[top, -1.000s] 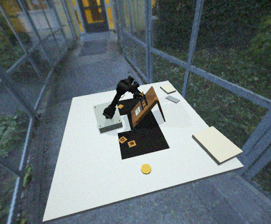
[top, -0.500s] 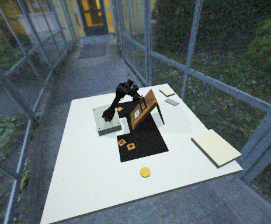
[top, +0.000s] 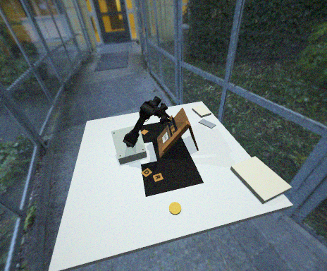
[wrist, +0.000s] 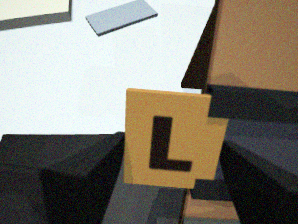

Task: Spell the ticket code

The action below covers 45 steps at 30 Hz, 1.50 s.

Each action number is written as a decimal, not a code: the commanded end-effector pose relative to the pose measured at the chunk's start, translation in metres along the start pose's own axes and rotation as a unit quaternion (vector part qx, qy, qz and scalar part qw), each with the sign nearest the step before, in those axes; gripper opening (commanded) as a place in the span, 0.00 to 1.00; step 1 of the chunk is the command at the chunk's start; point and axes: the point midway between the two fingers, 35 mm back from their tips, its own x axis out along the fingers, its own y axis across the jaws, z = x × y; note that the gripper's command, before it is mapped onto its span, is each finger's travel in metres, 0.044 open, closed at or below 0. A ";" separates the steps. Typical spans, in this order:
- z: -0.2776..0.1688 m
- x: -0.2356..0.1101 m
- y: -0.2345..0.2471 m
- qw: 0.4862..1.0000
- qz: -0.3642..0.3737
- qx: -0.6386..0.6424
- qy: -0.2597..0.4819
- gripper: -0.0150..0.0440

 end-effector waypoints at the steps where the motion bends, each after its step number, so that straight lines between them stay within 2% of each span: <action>1: -0.003 0.000 -0.003 1.000 0.001 -0.004 0.002 0.25; 45: -0.003 0.000 -0.025 1.000 0.001 -0.005 0.002 0.25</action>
